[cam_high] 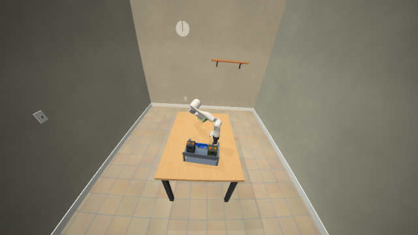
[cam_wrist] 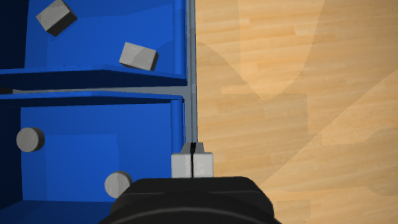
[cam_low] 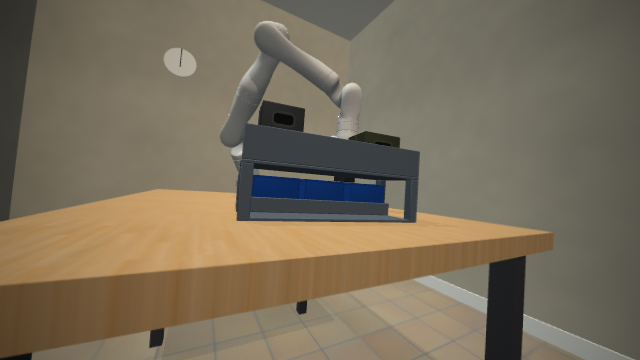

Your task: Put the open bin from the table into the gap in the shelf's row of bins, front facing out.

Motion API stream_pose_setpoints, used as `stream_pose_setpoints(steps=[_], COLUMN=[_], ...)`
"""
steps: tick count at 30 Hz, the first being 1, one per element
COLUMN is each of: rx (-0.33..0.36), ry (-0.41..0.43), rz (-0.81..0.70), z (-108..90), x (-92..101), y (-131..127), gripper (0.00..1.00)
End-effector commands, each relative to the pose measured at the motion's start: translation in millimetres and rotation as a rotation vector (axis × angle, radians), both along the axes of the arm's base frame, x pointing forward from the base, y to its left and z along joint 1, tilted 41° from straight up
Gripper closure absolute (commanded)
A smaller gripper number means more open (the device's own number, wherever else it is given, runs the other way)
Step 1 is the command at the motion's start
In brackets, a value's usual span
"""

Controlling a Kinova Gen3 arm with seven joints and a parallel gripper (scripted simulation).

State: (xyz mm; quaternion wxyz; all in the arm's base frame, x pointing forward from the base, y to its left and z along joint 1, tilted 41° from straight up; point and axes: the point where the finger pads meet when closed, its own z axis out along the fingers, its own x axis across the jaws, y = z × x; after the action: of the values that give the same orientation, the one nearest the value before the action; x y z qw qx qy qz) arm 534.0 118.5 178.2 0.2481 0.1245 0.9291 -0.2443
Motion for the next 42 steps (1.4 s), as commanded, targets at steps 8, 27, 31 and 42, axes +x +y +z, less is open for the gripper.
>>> stream_pose_setpoints(steps=[8, 27, 31, 42], rx=[0.001, 0.001, 0.001, 0.001], ry=[-0.002, -0.002, -0.002, -0.002], rz=[0.001, 0.001, 0.001, 0.001], z=[1.5, 5.5, 5.7, 9.4], x=[-1.7, -23.1, -24.5, -26.5], y=[2, 13, 13, 16], gripper=[1.0, 1.0, 1.0, 1.0])
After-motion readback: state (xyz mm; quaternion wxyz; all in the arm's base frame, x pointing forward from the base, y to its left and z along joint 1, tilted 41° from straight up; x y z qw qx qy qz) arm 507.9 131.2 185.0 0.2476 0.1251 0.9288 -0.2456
